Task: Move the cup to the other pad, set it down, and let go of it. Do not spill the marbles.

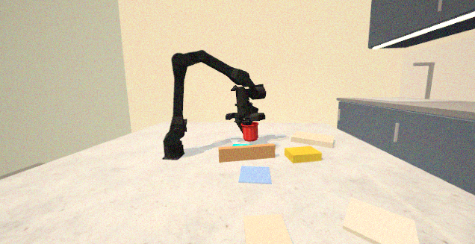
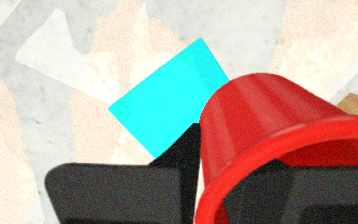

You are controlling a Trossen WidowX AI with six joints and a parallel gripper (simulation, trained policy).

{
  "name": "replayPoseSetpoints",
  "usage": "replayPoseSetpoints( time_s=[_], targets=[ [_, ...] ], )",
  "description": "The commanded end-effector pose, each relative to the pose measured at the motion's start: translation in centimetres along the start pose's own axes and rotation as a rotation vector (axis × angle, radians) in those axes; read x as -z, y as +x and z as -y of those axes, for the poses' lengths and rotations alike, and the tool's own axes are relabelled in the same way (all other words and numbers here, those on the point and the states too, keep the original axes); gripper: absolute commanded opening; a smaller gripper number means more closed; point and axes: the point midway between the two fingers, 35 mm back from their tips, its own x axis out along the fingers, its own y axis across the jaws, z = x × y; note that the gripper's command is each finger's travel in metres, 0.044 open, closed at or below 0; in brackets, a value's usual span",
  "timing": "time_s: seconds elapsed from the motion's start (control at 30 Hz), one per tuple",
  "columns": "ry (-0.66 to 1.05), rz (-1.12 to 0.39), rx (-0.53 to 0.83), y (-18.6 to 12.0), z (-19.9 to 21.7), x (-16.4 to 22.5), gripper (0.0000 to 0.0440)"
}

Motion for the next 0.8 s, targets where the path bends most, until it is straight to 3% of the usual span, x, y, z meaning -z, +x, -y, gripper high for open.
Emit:
replayPoseSetpoints(
  time_s=[0.0, 0.43, 0.6, 0.77],
  targets=[
    [0.008, -0.004, 0.004, 0.7, -0.6, 0.2, 0.0000],
    [0.040, -0.025, 0.007, 3.2, -2.7, 1.1, 0.0022],
    [0.057, -0.017, 0.015, 3.8, -2.8, 1.1, 0.0054],
    [0.072, 0.034, 0.021, 3.2, -2.6, 0.6, 0.0132]
  ],
)
